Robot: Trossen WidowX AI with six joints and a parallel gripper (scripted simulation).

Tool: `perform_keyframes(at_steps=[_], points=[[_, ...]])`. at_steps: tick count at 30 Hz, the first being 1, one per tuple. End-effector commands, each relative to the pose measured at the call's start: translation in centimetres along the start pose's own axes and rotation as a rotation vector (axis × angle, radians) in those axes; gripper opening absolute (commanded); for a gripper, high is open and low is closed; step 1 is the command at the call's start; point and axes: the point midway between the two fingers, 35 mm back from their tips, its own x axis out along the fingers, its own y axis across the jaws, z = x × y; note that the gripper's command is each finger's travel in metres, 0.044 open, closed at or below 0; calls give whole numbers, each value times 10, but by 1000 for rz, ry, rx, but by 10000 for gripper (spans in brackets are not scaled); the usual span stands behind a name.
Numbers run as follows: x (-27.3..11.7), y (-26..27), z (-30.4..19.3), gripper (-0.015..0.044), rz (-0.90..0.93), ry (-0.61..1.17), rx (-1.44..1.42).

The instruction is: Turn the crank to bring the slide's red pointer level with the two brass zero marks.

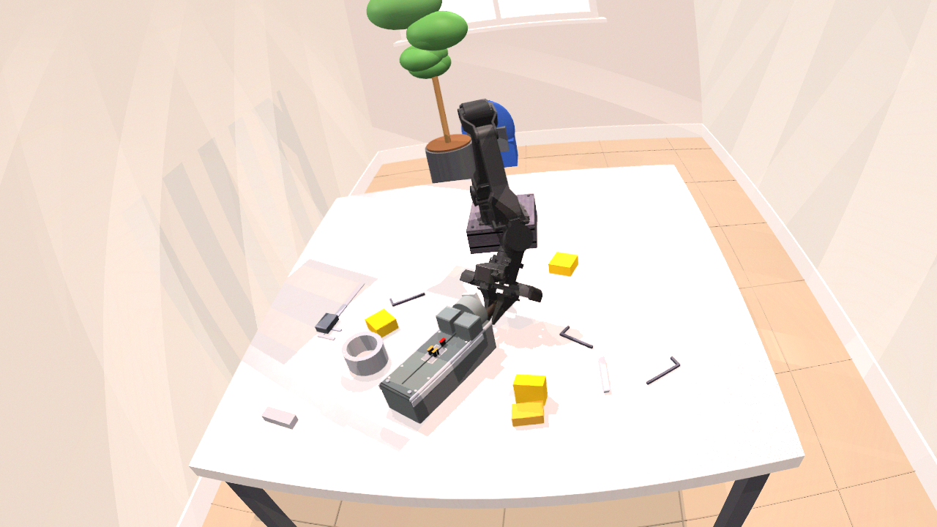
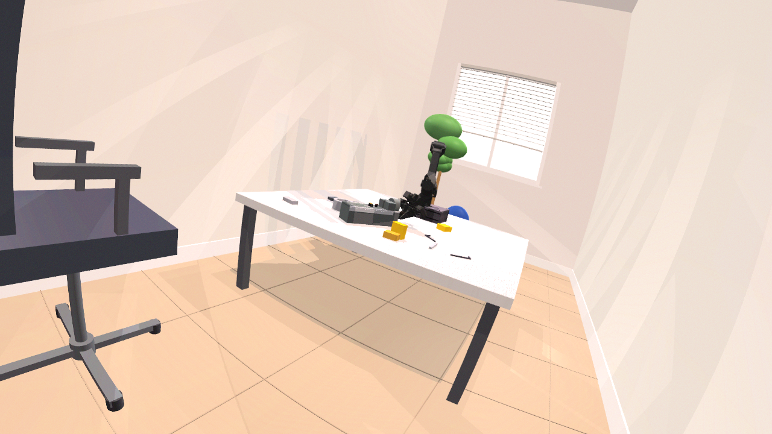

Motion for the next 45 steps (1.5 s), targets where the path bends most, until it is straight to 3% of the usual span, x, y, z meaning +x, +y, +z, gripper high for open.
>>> perform_keyframes(at_steps=[1, 45], points=[[2, -9, -2, 0, -23, 8, -1], [1, -12, -1, 0, -23, 8, -1]])
